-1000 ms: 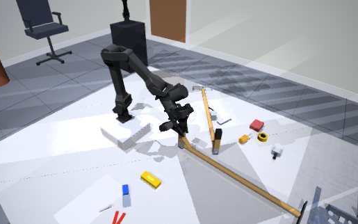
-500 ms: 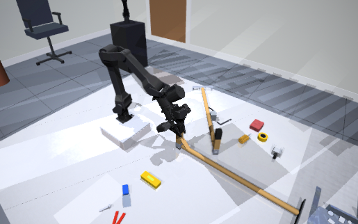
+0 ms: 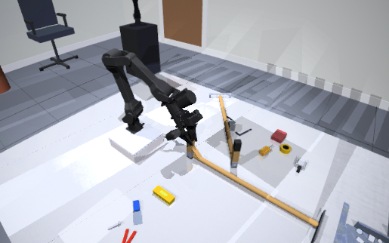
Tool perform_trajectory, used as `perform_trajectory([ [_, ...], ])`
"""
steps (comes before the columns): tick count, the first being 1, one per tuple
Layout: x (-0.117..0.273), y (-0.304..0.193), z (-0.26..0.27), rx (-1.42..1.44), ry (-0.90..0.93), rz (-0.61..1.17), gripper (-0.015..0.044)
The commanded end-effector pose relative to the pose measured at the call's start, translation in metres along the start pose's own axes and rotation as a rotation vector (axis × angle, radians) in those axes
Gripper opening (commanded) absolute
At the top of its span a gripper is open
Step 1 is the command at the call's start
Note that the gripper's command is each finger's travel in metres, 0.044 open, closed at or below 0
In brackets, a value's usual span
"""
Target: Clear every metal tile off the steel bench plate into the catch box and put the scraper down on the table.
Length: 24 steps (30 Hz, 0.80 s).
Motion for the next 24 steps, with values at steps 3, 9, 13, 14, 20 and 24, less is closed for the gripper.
perform_trajectory([
  [3,0.009,-0.009,-0.001,-0.003,0.002,-0.008,0.0],
  [9,0.015,-0.017,-0.003,-0.001,0.003,-0.007,0.0],
  [13,0.015,-0.018,-0.005,-0.001,0.003,-0.006,0.0],
  [14,0.015,-0.018,-0.005,-0.001,0.003,-0.006,0.0],
  [20,0.014,-0.016,-0.013,0.0,0.001,-0.001,0.0],
  [24,0.014,-0.014,-0.018,0.001,0.0,0.002,0.0],
])
Point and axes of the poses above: the point midway between the two fingers, 35 mm back from their tips, its own x axis back along the fingers, its own z axis across the jaws, y = z × x, the point moved 6 cm from there along x, back along the fingers, and after that the axes turned 12 degrees about -x, right-handed, at the moved point
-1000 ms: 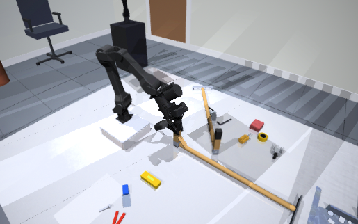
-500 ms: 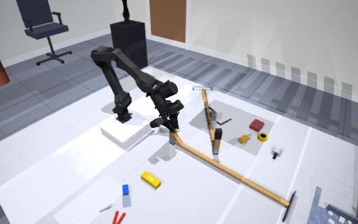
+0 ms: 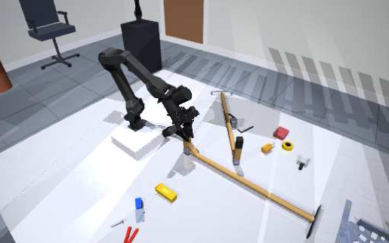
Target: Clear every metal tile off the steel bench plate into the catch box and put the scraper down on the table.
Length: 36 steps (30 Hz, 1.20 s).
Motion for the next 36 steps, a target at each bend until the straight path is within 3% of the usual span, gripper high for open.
perform_trajectory([
  [1,0.0,0.003,-0.007,-0.002,-0.001,-0.002,0.0],
  [36,0.0,0.013,-0.053,0.004,-0.004,0.008,0.0],
])
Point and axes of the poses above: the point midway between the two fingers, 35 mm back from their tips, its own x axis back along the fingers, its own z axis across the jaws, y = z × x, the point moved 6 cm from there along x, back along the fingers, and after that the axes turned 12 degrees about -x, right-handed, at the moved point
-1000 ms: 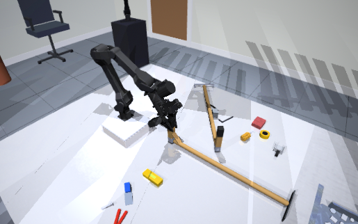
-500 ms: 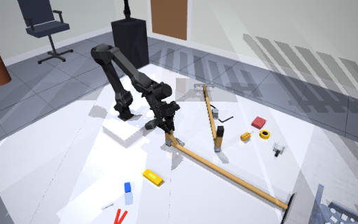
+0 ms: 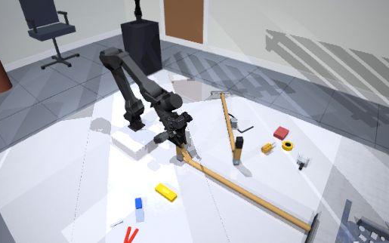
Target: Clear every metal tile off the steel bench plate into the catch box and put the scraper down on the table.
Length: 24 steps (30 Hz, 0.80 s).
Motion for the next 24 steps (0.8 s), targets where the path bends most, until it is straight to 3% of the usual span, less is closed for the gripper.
perform_trajectory([
  [1,0.001,0.002,-0.007,-0.001,0.001,-0.005,0.0],
  [24,0.005,0.004,-0.037,0.005,0.001,-0.015,0.0],
])
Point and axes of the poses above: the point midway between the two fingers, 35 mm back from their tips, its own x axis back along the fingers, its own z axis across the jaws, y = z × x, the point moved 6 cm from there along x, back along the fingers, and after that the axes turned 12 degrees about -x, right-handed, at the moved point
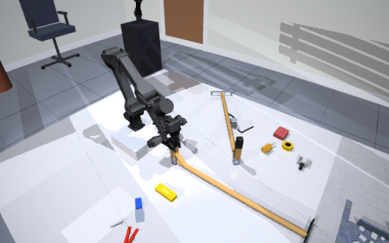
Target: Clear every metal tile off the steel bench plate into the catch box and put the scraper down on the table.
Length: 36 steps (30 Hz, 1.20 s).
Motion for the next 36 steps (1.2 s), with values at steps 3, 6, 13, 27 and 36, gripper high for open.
perform_trajectory([
  [3,0.002,0.002,-0.005,0.0,0.001,-0.01,0.0],
  [6,0.001,0.003,-0.005,0.0,0.001,-0.01,0.0],
  [13,-0.001,0.008,-0.005,0.0,0.0,-0.01,0.0],
  [27,-0.011,0.027,-0.003,-0.002,-0.001,-0.012,0.0],
  [36,-0.018,0.04,-0.002,-0.003,-0.002,-0.014,0.0],
])
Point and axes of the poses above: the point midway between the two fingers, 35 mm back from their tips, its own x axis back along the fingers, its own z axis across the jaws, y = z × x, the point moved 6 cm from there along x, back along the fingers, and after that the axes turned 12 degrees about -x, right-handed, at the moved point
